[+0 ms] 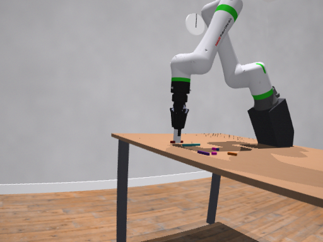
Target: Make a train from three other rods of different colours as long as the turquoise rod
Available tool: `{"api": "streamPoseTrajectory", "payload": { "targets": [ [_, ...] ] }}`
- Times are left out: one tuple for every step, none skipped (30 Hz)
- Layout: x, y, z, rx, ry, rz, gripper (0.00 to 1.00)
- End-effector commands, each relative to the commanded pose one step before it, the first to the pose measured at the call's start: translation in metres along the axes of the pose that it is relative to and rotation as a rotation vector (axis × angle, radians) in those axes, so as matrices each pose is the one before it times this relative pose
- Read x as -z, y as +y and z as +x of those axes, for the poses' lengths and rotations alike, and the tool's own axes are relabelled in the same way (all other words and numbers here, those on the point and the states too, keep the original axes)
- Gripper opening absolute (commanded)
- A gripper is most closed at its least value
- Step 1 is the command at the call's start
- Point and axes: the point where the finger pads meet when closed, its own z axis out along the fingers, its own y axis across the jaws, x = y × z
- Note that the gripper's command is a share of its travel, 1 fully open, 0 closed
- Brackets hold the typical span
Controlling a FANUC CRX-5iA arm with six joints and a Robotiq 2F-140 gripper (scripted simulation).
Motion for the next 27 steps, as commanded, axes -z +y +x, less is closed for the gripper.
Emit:
{"api": "streamPoseTrajectory", "payload": {
  "targets": [
    [0.01782,0.00006,0.00006,0.00003,-0.00002,-0.00013,0.03],
    [0.00000,0.00000,0.00000,0.00000,0.00000,0.00000,0.03],
    [0.00000,0.00000,0.00000,0.00000,0.00000,0.00000,0.03],
    [0.00685,0.00000,0.00000,0.00000,0.00000,0.00000,0.03],
    [0.00733,0.00000,-0.00001,0.00000,0.00000,0.00000,0.03],
    [0.00765,0.00000,0.00001,0.00000,0.00000,0.00000,0.03],
    [0.00776,0.00000,-0.00001,0.00000,0.00000,0.00000,0.03],
    [0.00768,0.00000,0.00001,0.00000,0.00000,0.00000,0.03],
    [0.00736,0.00000,-0.00001,0.00000,0.00000,0.00000,0.03],
    [0.00685,0.00000,0.00001,0.00000,0.00000,0.00000,0.03],
    [0.00613,0.00000,0.00000,0.00000,0.00000,0.00000,0.03],
    [0.00526,0.00000,0.00000,0.00000,0.00000,0.00000,0.03],
    [0.00426,0.00000,0.00000,0.00000,0.00000,0.00000,0.03],
    [0.00320,0.00000,0.00000,0.00000,0.00000,0.00000,0.03],
    [0.00216,0.00000,0.00000,0.00000,0.00000,0.00000,0.03],
    [0.00122,0.00000,0.00000,0.00000,0.00000,0.00000,0.03],
    [0.00049,0.00000,0.00000,0.00000,0.00000,0.00000,0.03],
    [0.00008,0.00000,0.00000,0.00000,0.00000,0.00000,0.03],
    [0.00000,0.00000,0.00000,0.00000,0.00000,0.00000,0.03],
    [0.00000,0.00000,0.00000,0.00000,0.00000,0.00000,0.03],
    [0.00000,0.00000,0.00000,0.00000,0.00000,0.00000,0.03],
    [0.00000,0.00000,0.00000,0.00000,0.00000,0.00000,0.03],
    [0.00000,0.00000,0.00000,0.00000,0.00000,0.00000,0.03],
    [0.00000,0.00000,0.00000,0.00000,0.00000,0.00000,0.03],
    [0.00000,0.00000,0.00000,0.00000,0.00000,0.00000,0.03],
    [0.00000,0.00000,0.00000,0.00000,0.00000,0.00000,0.03],
    [0.00000,-0.00004,-0.00001,-0.00030,-0.00002,0.00000,0.03]
  ]
}}
